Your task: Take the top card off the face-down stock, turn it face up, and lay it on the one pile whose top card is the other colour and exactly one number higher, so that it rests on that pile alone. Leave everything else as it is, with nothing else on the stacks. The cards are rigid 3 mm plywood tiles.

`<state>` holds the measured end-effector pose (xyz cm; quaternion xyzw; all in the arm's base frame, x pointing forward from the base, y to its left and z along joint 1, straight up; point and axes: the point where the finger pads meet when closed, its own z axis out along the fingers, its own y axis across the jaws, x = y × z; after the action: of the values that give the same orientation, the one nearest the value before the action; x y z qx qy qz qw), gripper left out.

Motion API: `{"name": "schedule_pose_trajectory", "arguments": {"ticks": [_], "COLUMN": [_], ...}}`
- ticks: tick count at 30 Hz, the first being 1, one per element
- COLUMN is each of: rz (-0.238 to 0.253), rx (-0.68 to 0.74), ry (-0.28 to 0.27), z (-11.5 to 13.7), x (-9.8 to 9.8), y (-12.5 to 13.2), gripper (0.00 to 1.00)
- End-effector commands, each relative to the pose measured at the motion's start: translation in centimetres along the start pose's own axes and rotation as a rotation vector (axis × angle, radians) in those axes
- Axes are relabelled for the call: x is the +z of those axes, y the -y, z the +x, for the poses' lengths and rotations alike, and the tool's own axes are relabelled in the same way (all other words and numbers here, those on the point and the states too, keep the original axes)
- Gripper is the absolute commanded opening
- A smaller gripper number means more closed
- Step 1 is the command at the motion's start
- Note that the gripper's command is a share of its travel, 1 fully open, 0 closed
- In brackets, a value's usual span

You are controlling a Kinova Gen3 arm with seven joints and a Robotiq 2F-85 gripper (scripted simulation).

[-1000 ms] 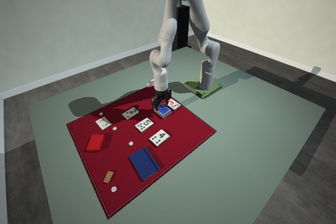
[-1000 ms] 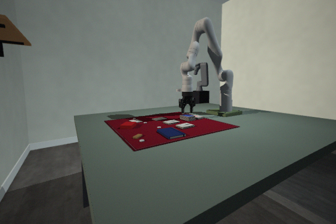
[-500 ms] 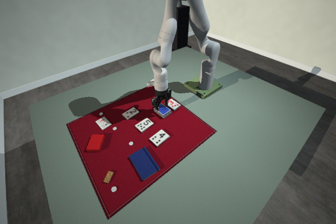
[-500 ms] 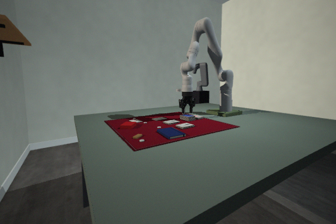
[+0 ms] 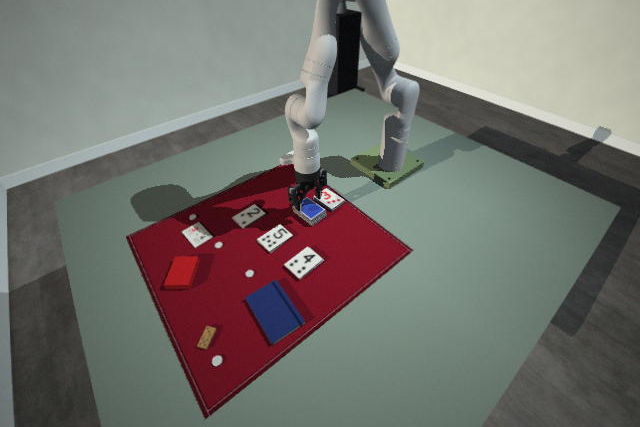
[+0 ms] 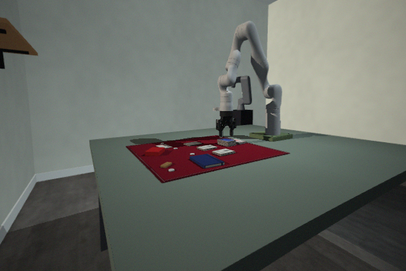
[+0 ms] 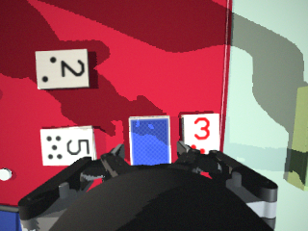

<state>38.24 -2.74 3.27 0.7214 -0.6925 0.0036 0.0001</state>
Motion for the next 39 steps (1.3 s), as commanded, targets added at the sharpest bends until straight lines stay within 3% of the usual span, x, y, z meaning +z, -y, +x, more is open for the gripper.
{"name": "schedule_pose_trajectory", "arguments": {"ticks": [1, 39], "rz": [0.002, 0.002], "rx": [0.0, 0.0], "ry": [0.0, 0.0], "z": [0.0, 0.0], "x": [-0.05, 0.3], "y": [0.05, 0.06], "gripper": [0.85, 0.85]}}
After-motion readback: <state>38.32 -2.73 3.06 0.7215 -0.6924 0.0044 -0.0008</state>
